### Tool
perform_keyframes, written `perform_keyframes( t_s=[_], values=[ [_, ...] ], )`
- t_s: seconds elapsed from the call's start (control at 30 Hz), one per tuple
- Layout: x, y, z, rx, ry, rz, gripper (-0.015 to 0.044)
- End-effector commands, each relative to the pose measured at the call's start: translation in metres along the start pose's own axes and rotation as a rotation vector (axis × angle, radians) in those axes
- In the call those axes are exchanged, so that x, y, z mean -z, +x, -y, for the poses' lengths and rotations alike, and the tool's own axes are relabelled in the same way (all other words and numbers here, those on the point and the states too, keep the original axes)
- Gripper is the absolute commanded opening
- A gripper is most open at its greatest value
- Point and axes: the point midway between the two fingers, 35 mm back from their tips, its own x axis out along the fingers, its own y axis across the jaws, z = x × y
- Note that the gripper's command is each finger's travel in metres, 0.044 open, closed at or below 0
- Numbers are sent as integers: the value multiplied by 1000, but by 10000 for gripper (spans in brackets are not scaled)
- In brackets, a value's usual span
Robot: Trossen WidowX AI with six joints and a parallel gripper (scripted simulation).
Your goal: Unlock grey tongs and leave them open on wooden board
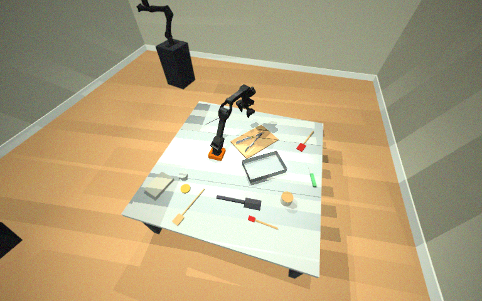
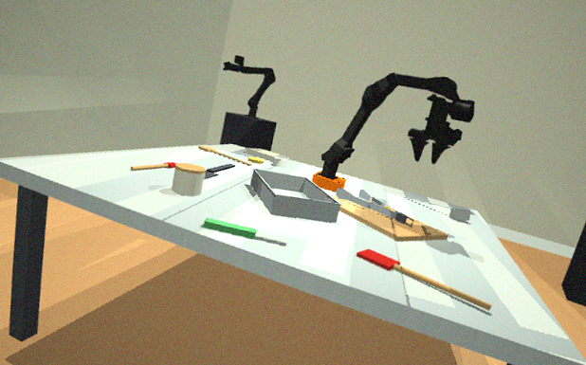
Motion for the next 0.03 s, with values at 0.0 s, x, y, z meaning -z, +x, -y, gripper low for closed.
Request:
perform_keyframes(
  t_s=[0.0],
  values=[
    [0,0,1,7,3,-3,440]
  ],
)
